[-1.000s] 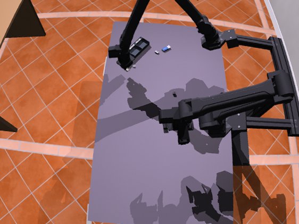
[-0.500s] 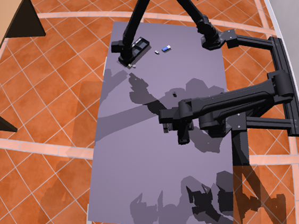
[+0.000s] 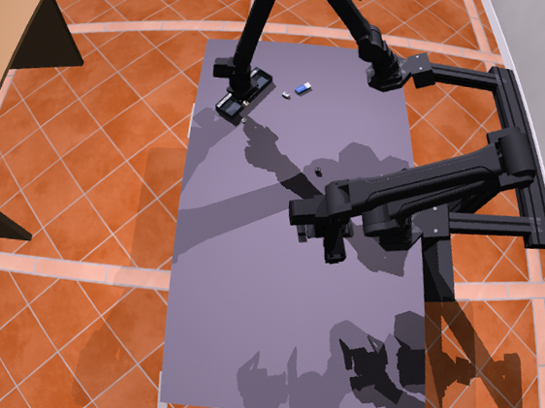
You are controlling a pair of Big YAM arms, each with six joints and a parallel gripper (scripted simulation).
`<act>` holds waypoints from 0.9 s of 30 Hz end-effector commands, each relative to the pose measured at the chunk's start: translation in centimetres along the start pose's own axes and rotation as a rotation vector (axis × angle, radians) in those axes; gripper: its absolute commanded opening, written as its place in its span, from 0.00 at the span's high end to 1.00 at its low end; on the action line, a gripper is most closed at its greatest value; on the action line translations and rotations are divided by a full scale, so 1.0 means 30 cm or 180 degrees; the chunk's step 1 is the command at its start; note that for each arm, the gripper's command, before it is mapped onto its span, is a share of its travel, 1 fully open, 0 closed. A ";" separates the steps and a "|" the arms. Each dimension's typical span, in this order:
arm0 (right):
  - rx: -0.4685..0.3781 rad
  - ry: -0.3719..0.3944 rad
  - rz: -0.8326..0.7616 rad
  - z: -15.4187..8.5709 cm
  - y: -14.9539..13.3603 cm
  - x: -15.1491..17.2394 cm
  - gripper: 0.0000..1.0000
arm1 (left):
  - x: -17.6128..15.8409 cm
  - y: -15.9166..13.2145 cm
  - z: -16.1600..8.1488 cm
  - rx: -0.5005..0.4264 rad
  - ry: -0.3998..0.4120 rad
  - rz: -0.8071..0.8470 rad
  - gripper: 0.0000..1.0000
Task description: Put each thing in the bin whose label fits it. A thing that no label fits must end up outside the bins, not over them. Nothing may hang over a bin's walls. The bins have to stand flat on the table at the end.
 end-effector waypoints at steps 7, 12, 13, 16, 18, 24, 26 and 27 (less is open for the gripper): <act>-0.0085 0.0028 -0.0067 -0.018 0.110 -0.153 0.80 | 0.009 0.003 -0.001 -0.0002 0.0034 -0.0058 0.00; -0.0033 -0.0016 0.0475 0.009 0.133 -0.234 0.80 | 0.009 0.003 -0.001 -0.0002 0.0034 -0.0058 0.00; -0.0050 -0.0001 0.0635 0.000 0.148 -0.248 0.80 | 0.009 0.003 -0.001 -0.0002 0.0034 -0.0058 0.00; -0.0049 0.0017 0.0907 -0.012 0.187 -0.295 0.80 | 0.009 0.003 -0.001 -0.0002 0.0034 -0.0058 0.00; -0.0025 0.0006 0.1091 -0.004 0.203 -0.334 0.80 | 0.009 0.003 -0.001 -0.0002 0.0034 -0.0058 0.00; 0.0000 -0.0012 0.1590 0.012 0.242 -0.431 0.80 | 0.009 0.003 -0.001 -0.0002 0.0034 -0.0058 0.00; -0.0019 -0.0033 0.1856 0.018 0.246 -0.452 0.80 | 0.009 0.003 -0.001 -0.0002 0.0034 -0.0058 0.00; -0.0016 -0.0040 0.1947 0.025 0.248 -0.469 0.80 | 0.009 0.003 -0.001 -0.0002 0.0034 -0.0058 0.00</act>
Point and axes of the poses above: on each arm, the point where the finger pads meet when closed, its own z axis out along the fingers, its own x axis across the jaws, y = z × x, the point moved 10 cm from there along -z, back along the fingers, and after that the axes turned 7 degrees about z, right-handed, at the moved point
